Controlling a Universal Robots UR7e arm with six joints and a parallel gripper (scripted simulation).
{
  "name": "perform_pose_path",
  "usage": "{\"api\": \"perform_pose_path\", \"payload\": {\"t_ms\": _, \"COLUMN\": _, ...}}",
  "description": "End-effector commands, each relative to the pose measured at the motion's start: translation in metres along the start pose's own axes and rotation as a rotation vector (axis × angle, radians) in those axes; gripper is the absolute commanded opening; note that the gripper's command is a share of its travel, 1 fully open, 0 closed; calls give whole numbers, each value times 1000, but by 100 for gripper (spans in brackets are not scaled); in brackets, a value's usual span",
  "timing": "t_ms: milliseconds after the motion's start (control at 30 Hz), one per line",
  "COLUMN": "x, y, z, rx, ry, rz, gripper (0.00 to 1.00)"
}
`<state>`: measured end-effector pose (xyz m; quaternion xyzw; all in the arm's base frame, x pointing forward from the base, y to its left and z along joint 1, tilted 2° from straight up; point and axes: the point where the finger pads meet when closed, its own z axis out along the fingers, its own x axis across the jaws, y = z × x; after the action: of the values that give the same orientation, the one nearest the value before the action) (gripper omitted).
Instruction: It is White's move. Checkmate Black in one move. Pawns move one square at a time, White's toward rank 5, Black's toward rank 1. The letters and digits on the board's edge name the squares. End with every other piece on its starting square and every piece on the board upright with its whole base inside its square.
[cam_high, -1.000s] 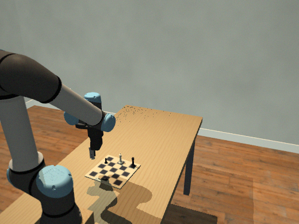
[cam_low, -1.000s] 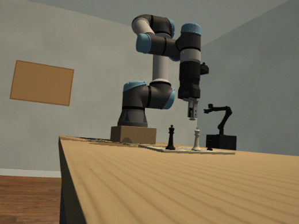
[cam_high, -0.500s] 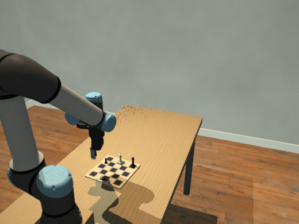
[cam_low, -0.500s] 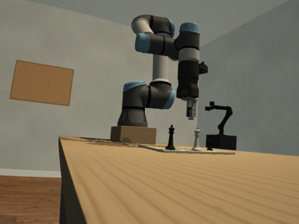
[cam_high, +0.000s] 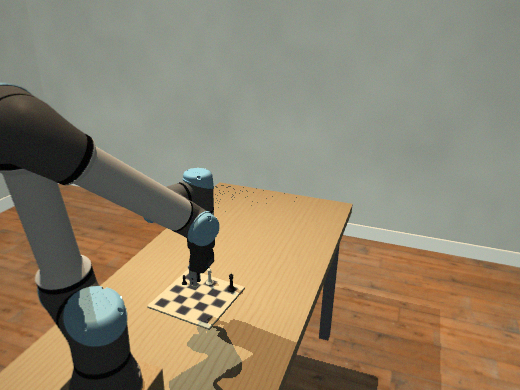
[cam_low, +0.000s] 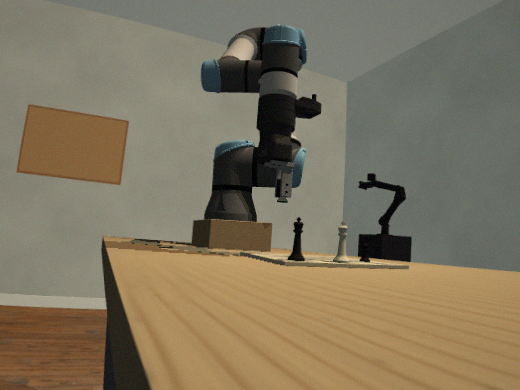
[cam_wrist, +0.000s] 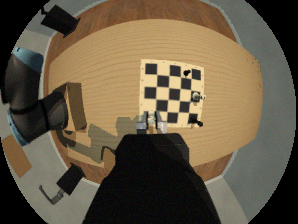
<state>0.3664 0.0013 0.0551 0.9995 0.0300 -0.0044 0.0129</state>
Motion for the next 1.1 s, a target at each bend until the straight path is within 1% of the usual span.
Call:
{"api": "perform_pose_path", "payload": {"t_ms": 0, "x": -5, "y": 21, "z": 0, "rx": 0, "ry": 1, "rz": 51, "gripper": 0}}
{"api": "perform_pose_path", "payload": {"t_ms": 133, "x": -8, "y": 31, "z": 0, "rx": 0, "ry": 1, "rz": 77, "gripper": 0}}
{"api": "perform_pose_path", "payload": {"t_ms": 700, "x": -8, "y": 31, "z": 1, "rx": 0, "ry": 1, "rz": 78, "gripper": 0}}
{"api": "perform_pose_path", "payload": {"t_ms": 833, "x": -8, "y": 31, "z": 8, "rx": 0, "ry": 1, "rz": 78, "gripper": 0}}
{"api": "perform_pose_path", "payload": {"t_ms": 1033, "x": -8, "y": 31, "z": 31, "rx": 0, "ry": 1, "rz": 78, "gripper": 0}}
{"api": "perform_pose_path", "payload": {"t_ms": 1067, "x": -8, "y": 31, "z": 31, "rx": 0, "ry": 1, "rz": 78, "gripper": 0}}
